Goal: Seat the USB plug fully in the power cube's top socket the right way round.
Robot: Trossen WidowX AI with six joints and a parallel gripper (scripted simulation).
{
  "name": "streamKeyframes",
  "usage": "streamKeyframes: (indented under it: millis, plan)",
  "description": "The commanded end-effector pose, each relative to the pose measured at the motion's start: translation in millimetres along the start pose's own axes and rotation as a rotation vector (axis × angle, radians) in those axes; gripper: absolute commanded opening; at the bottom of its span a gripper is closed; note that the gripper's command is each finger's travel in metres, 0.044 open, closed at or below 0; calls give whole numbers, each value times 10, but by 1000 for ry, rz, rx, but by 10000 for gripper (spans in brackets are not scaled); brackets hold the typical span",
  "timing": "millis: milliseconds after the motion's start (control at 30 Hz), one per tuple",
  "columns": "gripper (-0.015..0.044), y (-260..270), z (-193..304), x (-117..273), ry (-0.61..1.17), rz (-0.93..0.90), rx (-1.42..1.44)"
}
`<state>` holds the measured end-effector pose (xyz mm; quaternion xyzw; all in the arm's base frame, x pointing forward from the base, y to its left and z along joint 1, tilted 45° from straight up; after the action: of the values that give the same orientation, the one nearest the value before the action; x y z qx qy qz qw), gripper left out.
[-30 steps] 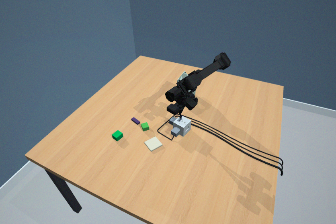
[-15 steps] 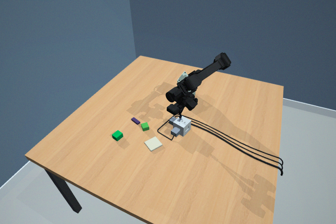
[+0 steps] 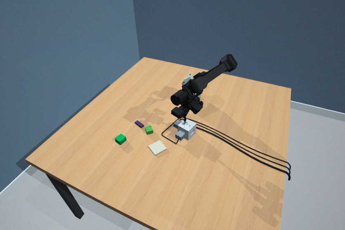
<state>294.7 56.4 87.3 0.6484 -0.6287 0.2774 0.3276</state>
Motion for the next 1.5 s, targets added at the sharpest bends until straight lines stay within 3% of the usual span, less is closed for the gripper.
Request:
streamKeyframes:
  millis: [0, 1467]
  plan:
    - [0, 7, 5, -15, 8, -3, -2]
    - [0, 13, 15, -69, 44, -7, 1]
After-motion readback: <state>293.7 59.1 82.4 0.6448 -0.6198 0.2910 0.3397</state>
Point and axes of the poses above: the point midway between the two fingers, 35 mm back from their tips, its own x axis back along the fingers, its own y axis across the jaws, z = x × y, the point moved 1 cm from there along x, back along the fingers, and after that the axes turned 6 degrees about x, right-handed, at the moved point
